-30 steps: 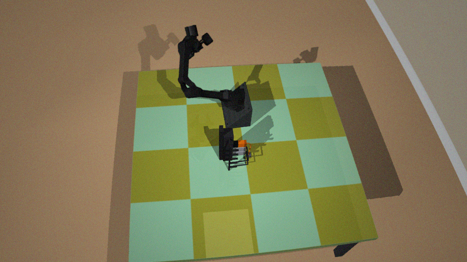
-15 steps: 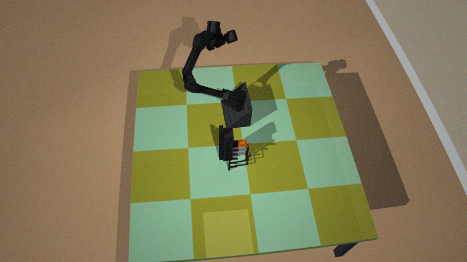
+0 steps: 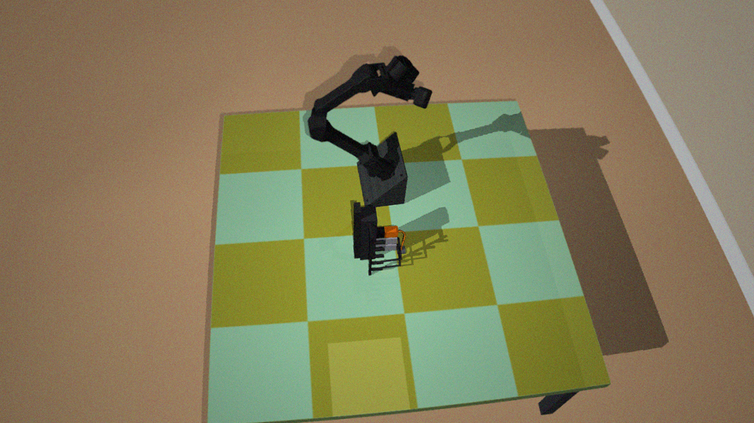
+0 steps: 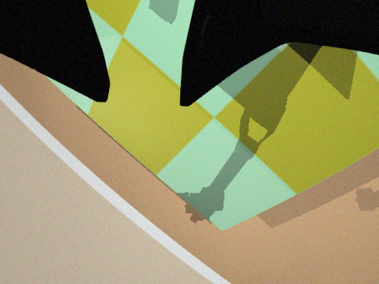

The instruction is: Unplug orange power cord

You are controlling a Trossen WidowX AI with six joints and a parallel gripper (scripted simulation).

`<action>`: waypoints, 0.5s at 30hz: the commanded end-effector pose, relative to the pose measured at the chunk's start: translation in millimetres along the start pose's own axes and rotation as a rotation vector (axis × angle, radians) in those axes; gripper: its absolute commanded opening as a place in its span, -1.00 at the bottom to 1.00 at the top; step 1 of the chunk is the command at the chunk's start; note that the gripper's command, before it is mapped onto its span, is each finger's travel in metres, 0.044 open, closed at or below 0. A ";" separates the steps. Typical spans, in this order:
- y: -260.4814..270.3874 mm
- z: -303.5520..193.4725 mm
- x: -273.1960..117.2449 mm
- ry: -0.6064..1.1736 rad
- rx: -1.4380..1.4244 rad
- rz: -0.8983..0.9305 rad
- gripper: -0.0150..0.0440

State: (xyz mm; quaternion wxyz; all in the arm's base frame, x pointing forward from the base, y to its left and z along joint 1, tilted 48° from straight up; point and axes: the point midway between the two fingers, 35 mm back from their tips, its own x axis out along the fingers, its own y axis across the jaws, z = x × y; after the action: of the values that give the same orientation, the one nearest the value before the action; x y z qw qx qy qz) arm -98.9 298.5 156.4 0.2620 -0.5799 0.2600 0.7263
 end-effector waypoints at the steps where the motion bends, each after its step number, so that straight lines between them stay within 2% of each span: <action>1: -42.1 -34.4 9.7 0.093 0.111 -0.047 0.05; 7: -103.7 -115.8 22.7 0.281 0.305 -0.093 0.05; 15: -144.1 -239.1 29.4 0.555 0.549 -0.103 0.05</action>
State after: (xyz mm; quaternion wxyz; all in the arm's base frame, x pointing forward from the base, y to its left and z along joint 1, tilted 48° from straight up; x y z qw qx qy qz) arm 125.4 268.5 81.7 0.3637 -0.6643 0.4383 0.4841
